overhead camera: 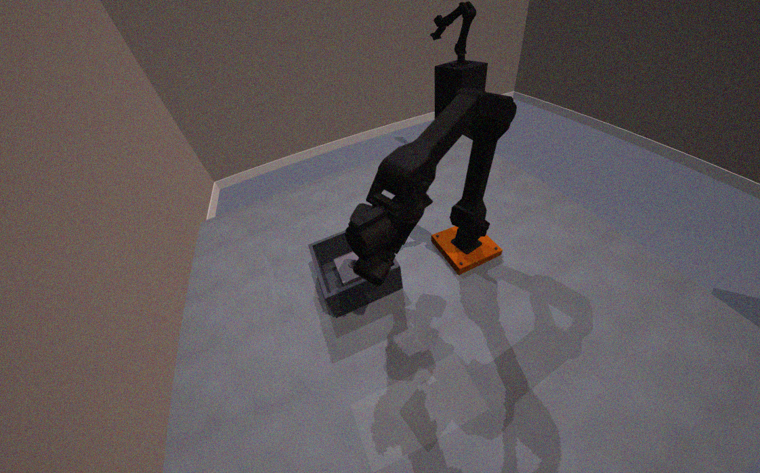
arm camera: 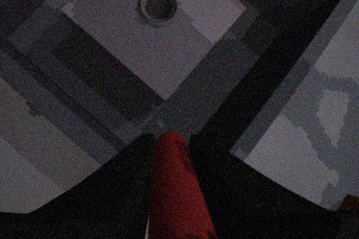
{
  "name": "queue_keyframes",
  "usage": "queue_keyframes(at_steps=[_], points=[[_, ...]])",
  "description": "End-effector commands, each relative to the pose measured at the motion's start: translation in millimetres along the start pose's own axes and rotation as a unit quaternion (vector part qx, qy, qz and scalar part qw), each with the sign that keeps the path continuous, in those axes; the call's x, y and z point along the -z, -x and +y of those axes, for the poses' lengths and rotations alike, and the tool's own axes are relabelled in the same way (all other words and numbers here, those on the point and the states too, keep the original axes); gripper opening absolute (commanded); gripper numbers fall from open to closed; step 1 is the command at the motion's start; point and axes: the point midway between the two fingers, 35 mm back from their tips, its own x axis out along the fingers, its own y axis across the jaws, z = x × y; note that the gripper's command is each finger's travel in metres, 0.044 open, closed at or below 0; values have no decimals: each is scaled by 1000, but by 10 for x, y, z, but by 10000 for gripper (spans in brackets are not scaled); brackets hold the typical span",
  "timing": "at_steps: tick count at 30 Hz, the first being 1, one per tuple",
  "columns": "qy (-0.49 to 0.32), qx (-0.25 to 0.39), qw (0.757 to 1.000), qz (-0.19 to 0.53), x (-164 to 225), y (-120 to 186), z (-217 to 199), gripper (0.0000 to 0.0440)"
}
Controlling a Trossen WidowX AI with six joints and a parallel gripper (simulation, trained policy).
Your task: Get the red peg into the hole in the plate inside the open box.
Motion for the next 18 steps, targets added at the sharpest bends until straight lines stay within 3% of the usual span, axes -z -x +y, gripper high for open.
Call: queue_keyframes(at_steps=[1, 18], points=[[-8, 6, 1000, -2, -118, -80, -12, 0], [1, -5, 1000, 17, -603, -590, -7, 0]])
